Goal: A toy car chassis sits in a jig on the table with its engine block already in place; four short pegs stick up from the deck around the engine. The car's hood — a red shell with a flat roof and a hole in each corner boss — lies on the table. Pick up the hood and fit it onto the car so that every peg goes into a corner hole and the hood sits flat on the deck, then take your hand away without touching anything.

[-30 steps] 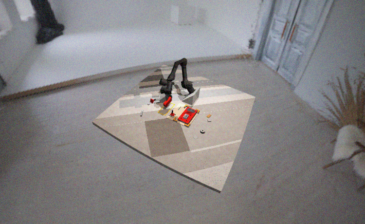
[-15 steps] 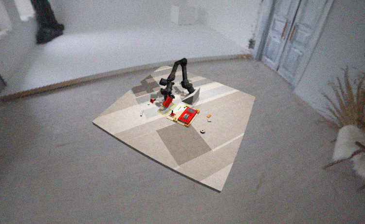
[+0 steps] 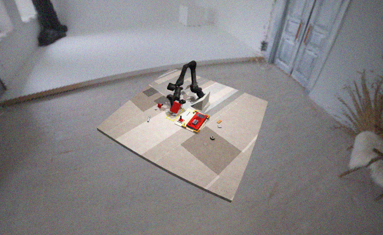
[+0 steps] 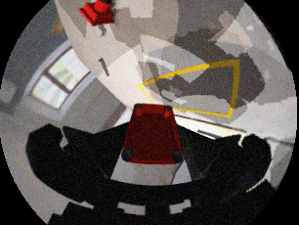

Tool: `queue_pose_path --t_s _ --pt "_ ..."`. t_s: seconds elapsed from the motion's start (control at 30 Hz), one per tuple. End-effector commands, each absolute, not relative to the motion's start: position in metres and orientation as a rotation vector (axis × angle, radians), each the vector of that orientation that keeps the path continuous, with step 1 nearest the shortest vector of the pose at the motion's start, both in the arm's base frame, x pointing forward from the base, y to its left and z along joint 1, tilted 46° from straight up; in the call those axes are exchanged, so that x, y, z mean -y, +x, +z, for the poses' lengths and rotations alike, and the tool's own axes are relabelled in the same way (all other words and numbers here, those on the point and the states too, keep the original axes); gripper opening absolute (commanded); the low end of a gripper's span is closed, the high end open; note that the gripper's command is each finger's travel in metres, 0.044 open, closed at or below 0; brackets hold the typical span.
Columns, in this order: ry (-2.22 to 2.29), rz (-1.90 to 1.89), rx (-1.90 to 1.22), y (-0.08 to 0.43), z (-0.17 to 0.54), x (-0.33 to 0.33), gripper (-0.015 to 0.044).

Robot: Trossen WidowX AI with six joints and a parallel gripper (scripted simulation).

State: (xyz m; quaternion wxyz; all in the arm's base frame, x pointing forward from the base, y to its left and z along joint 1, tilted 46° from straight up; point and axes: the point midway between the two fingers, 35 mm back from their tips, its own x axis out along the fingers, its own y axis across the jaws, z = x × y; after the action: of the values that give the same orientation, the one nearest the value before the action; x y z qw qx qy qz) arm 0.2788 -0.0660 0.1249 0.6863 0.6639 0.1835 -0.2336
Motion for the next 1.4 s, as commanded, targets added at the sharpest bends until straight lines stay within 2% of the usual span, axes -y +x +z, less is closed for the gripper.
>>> queue_pose_path --t_s 0.0,0.4,0.6,1.17,1.37 --pt "1.647 -0.569 -0.387 0.277 0.118 0.071 0.0" --pt "2.043 -0.683 -0.278 0.269 0.1 0.096 0.0" --pt "1.95 -0.65 -0.301 0.272 0.107 0.09 0.0" --pt "1.983 -0.643 -0.295 0.272 0.108 0.09 0.044" --pt "1.988 -0.645 -0.293 0.27 0.112 0.09 0.044"
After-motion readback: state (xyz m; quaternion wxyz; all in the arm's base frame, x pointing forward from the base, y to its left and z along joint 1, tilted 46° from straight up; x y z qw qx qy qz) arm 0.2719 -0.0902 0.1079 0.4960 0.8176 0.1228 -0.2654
